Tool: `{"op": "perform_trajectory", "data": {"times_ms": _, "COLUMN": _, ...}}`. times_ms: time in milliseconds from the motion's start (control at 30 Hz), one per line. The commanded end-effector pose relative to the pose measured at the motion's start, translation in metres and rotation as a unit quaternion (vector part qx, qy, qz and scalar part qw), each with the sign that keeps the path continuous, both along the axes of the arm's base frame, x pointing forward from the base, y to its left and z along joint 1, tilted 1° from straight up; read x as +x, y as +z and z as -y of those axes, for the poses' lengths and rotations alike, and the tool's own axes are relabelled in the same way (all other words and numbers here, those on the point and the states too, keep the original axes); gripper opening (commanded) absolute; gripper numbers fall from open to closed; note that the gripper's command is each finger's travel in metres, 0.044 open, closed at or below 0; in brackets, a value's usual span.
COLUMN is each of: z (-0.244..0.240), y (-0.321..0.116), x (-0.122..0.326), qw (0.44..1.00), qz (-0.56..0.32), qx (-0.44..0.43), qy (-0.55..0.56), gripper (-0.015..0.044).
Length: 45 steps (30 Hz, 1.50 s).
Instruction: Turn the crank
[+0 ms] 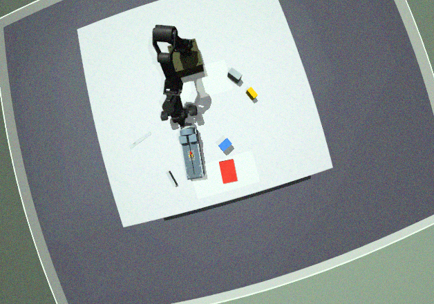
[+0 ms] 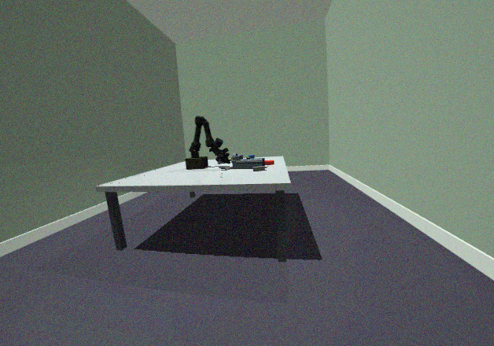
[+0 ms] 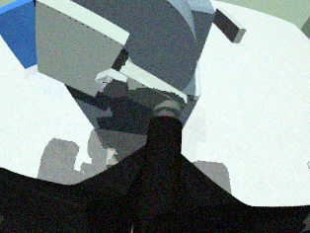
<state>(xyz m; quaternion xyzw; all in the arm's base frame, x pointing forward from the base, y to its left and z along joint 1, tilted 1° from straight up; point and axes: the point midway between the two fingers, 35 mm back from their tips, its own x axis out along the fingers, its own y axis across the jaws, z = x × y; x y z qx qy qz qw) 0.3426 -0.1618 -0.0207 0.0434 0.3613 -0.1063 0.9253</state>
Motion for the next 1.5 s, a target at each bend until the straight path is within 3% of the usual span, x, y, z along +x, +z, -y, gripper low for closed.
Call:
{"op": "perform_trajectory", "data": {"times_ms": 0, "z": -0.005, "y": -0.008, "x": 0.002, "qw": 1.0, "qz": -0.004, "qx": 0.003, "qy": 0.0, "gripper": 0.0}}
{"op": "perform_trajectory", "data": {"times_ms": 1467, "z": -0.018, "y": -0.014, "x": 0.005, "qw": 1.0, "qz": -0.004, "qx": 0.003, "qy": 0.0, "gripper": 0.0}}
